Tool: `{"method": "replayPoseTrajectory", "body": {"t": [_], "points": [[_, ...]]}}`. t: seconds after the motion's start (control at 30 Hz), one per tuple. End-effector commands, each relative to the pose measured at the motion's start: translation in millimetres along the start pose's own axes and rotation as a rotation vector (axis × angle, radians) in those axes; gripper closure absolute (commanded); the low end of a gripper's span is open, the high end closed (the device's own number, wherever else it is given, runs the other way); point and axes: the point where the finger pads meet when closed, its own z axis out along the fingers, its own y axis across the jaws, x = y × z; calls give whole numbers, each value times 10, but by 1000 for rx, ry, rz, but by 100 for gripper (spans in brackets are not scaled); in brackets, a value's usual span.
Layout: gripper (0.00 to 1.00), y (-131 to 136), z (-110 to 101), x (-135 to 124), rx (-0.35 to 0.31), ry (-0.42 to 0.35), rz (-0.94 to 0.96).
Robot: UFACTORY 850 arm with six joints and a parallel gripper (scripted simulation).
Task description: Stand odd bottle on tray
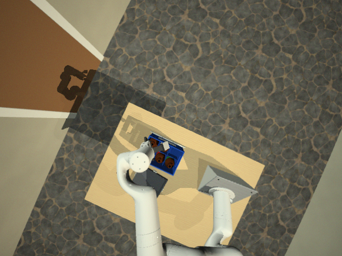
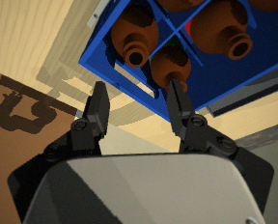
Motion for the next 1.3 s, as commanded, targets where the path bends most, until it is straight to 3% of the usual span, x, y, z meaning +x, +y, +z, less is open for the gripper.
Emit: {"method": "replayPoseTrajectory", "body": {"t": [0.0,1.27], "points": [[35,-5,-13,-4,2,-1,-1],[35,-5,39,-4,2,-1,-1]]}}
